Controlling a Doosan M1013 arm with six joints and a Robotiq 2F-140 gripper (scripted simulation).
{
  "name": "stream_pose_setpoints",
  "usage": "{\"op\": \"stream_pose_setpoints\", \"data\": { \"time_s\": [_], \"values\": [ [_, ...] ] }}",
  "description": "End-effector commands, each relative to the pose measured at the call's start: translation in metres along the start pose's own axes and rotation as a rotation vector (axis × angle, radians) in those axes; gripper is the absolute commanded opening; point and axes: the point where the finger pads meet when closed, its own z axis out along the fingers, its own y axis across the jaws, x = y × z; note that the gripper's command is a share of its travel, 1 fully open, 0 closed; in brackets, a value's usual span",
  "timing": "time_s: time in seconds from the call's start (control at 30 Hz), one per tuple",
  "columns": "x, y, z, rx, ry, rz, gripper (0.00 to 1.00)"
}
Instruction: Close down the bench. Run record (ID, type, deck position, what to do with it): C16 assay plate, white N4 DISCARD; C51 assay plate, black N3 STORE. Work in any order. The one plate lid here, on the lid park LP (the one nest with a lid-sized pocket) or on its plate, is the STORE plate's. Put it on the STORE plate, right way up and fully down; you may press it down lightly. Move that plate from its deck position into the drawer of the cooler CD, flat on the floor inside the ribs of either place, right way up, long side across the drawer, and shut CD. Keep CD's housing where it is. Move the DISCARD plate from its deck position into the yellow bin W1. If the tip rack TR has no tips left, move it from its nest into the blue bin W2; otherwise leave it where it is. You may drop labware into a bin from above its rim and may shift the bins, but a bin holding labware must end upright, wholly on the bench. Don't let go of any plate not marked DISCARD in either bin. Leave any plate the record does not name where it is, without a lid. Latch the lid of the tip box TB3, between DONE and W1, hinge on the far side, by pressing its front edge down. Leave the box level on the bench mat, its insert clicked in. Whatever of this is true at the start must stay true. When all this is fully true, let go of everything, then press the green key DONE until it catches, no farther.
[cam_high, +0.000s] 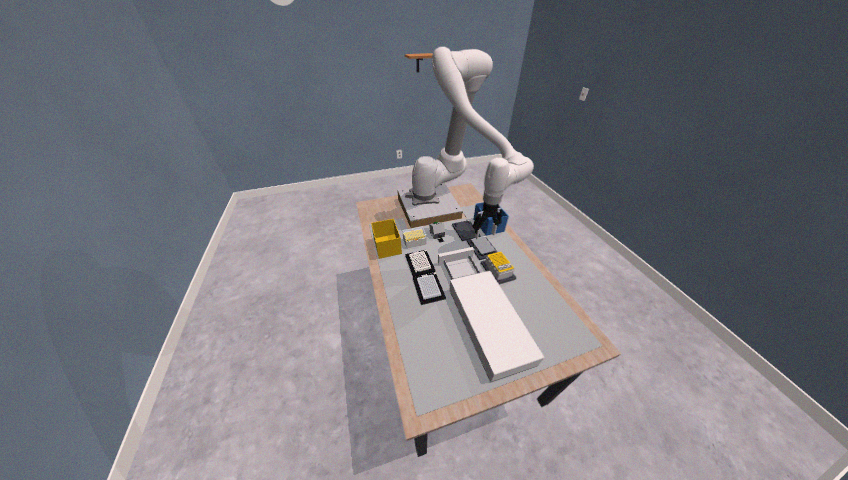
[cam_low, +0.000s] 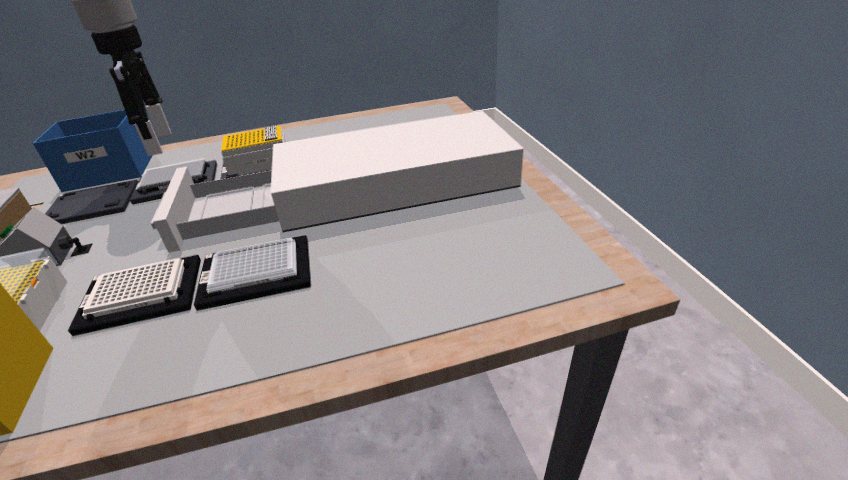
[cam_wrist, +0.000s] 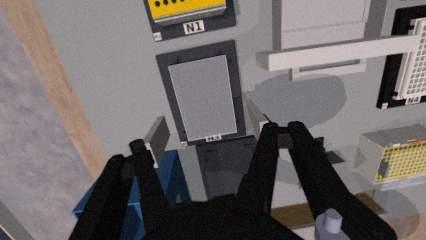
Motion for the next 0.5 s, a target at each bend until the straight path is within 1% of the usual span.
{"op": "stream_pose_setpoints", "data": {
  "time_s": [0.0, 0.47],
  "values": [
    [0.0, 0.0, -0.003, 0.0, 0.0, 0.0, 0.66],
    [0.0, 0.0, -0.021, 0.0, 0.0, 0.0, 0.66]
  ]
}}
